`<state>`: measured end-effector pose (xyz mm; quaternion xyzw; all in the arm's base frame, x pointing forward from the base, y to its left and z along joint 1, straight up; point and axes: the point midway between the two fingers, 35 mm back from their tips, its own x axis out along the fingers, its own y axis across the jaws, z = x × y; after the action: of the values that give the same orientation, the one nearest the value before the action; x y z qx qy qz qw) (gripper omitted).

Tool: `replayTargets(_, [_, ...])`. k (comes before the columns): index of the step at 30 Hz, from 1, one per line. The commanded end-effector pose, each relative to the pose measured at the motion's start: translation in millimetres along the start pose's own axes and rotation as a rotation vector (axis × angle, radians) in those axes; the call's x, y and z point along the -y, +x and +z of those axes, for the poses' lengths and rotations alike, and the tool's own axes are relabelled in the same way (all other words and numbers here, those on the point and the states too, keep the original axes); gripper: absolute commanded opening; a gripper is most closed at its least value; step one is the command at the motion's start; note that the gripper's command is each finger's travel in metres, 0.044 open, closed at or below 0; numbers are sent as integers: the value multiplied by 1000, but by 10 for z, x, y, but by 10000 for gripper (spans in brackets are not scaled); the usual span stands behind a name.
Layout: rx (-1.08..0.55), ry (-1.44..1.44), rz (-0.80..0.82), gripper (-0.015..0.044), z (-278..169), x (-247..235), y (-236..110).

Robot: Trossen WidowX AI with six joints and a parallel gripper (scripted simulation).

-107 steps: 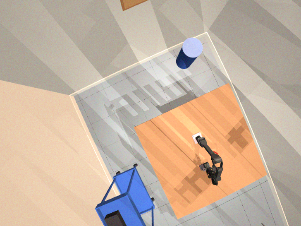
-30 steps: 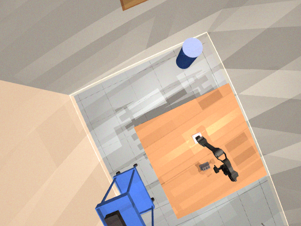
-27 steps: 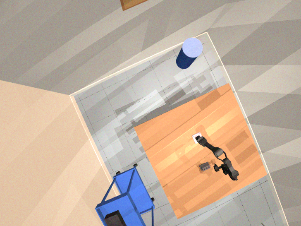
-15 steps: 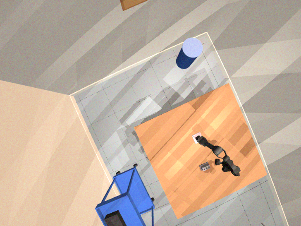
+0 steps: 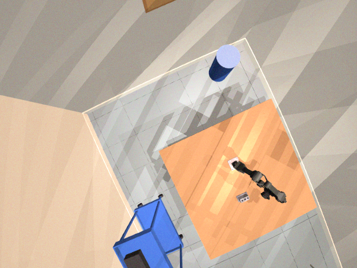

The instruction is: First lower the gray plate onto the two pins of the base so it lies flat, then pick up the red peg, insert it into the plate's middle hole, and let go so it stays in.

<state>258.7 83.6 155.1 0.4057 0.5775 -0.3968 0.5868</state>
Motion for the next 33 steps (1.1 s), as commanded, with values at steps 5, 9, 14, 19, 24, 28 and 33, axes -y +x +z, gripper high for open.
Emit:
replayTargets(5, [-3,58,6,440,-38,19,19])
replayTargets(9, [-3,58,6,440,-39,18,250])
replayTargets(14, [-3,58,6,440,-39,17,325])
replayTargets(19, [-3,58,6,440,-39,17,403])
replayTargets(24, [-3,58,6,440,-39,10,474])
replayTargets(28, [-3,58,6,440,-39,6,540])
replayTargets(33, [-3,58,6,440,-38,3,622])
